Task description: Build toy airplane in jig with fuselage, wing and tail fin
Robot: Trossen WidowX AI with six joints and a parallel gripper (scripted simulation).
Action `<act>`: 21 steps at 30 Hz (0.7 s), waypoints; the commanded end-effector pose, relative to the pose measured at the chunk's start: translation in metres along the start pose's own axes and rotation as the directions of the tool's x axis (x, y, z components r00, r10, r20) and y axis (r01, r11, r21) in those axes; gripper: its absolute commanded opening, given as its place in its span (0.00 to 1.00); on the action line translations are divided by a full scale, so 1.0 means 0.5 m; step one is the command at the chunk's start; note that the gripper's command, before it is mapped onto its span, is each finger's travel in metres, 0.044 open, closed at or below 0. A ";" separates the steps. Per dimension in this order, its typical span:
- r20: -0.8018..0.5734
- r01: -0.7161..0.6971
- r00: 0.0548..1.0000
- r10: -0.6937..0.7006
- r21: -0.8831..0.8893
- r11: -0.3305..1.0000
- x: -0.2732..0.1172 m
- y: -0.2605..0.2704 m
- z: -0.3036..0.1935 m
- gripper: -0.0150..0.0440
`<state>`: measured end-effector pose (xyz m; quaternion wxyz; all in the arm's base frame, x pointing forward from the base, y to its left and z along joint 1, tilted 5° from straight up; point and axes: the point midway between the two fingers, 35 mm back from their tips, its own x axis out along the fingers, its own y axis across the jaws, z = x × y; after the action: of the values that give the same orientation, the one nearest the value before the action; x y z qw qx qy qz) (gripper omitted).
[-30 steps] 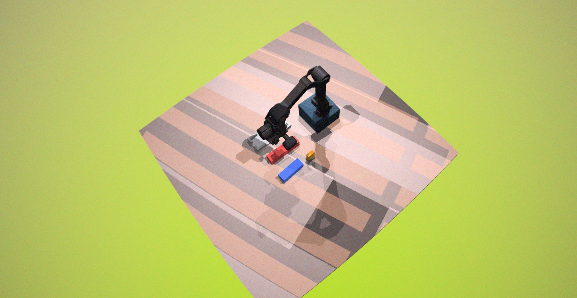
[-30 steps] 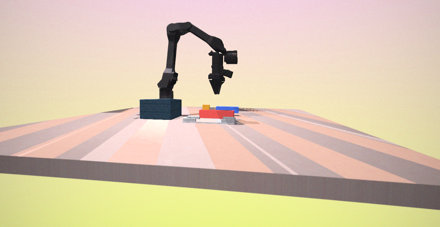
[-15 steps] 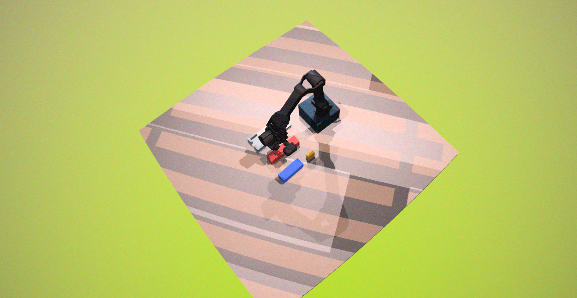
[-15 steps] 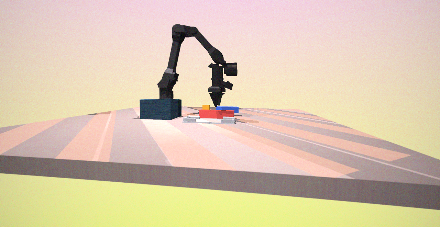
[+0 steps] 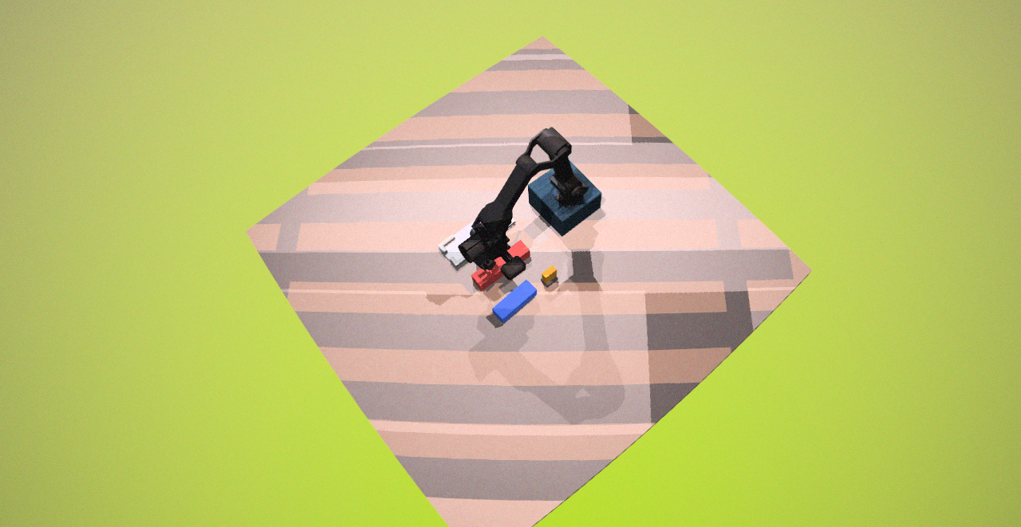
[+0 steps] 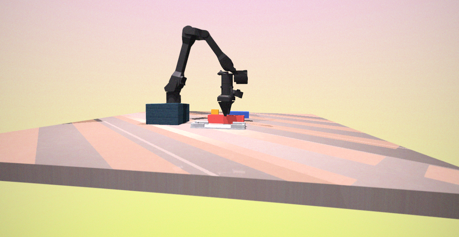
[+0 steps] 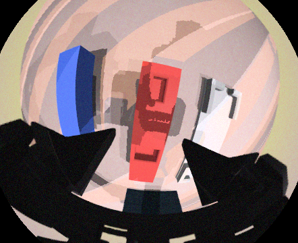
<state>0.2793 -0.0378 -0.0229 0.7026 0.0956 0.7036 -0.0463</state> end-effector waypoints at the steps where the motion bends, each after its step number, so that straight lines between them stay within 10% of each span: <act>1: -0.010 -0.003 1.000 0.003 0.004 1.000 0.015 0.001 -0.005 1.00; 21: -0.010 -0.003 1.000 0.003 0.004 1.000 0.067 0.001 -0.009 0.91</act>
<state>0.2771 -0.0350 -0.0540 0.7012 0.0957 0.7050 -0.0460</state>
